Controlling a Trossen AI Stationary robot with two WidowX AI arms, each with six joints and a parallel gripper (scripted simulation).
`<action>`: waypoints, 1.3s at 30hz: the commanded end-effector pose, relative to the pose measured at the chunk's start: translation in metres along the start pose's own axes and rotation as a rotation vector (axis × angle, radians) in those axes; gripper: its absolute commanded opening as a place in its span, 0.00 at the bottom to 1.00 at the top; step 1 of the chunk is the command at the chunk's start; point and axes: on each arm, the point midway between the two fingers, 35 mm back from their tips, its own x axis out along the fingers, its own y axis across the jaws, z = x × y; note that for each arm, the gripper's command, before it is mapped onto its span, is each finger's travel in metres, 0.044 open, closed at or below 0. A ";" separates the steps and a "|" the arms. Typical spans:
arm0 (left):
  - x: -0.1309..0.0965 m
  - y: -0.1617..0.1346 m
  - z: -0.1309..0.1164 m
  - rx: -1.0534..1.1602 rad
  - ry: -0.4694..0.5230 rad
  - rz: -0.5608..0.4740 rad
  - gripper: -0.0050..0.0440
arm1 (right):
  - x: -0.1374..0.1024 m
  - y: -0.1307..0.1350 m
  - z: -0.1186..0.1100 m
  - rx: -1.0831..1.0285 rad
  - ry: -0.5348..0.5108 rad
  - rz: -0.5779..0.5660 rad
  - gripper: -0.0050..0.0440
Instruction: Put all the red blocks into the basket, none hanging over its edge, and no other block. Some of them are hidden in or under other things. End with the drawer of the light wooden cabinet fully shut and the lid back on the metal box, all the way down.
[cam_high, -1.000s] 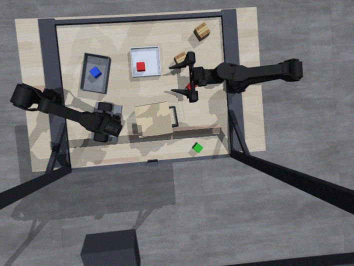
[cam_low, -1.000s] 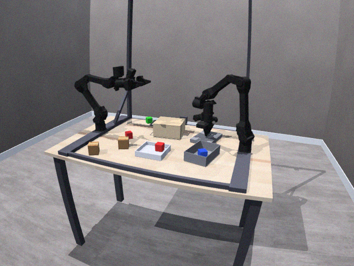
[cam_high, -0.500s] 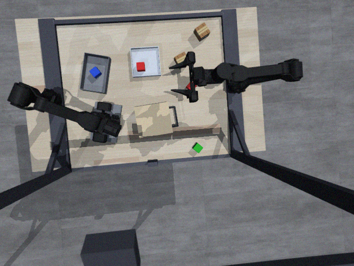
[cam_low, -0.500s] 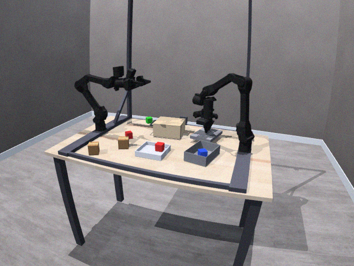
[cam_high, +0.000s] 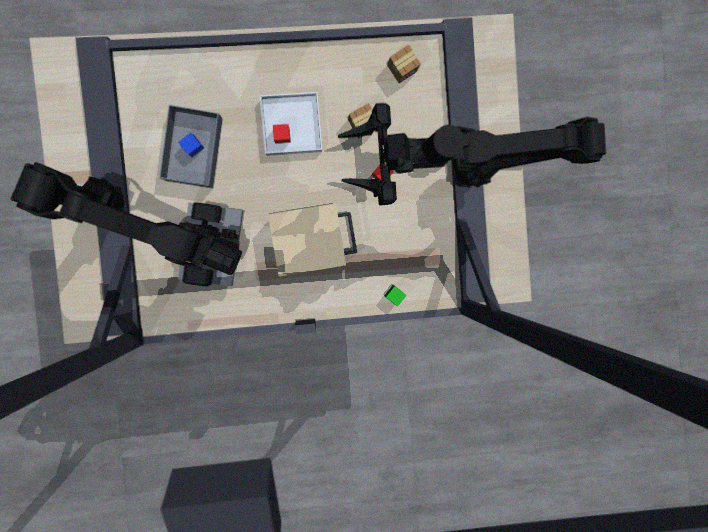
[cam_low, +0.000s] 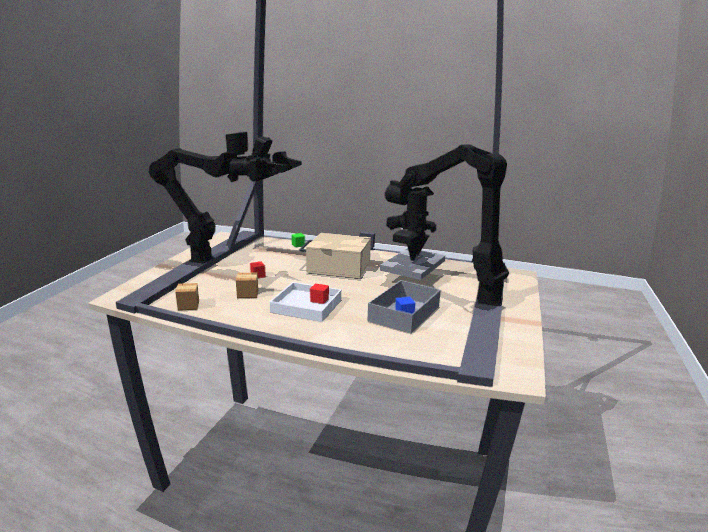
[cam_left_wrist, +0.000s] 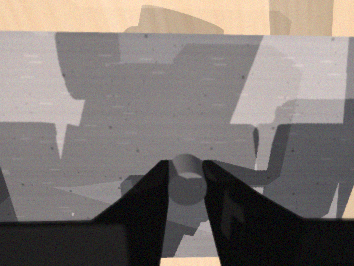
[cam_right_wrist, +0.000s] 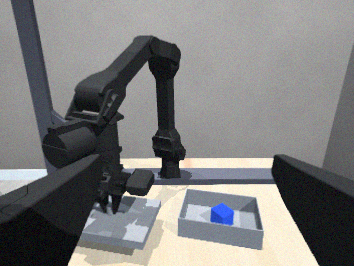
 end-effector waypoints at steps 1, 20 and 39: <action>-0.023 -0.001 0.009 -0.001 -0.067 -0.013 0.00 | -0.002 0.001 0.019 -0.008 -0.048 0.003 0.92; -0.027 0.046 0.005 0.004 -0.044 -0.007 0.00 | -0.002 0.001 0.019 -0.008 -0.048 0.003 0.92; -0.028 0.104 -0.003 0.001 -0.045 0.009 0.00 | -0.002 0.001 0.019 -0.008 -0.048 0.003 0.92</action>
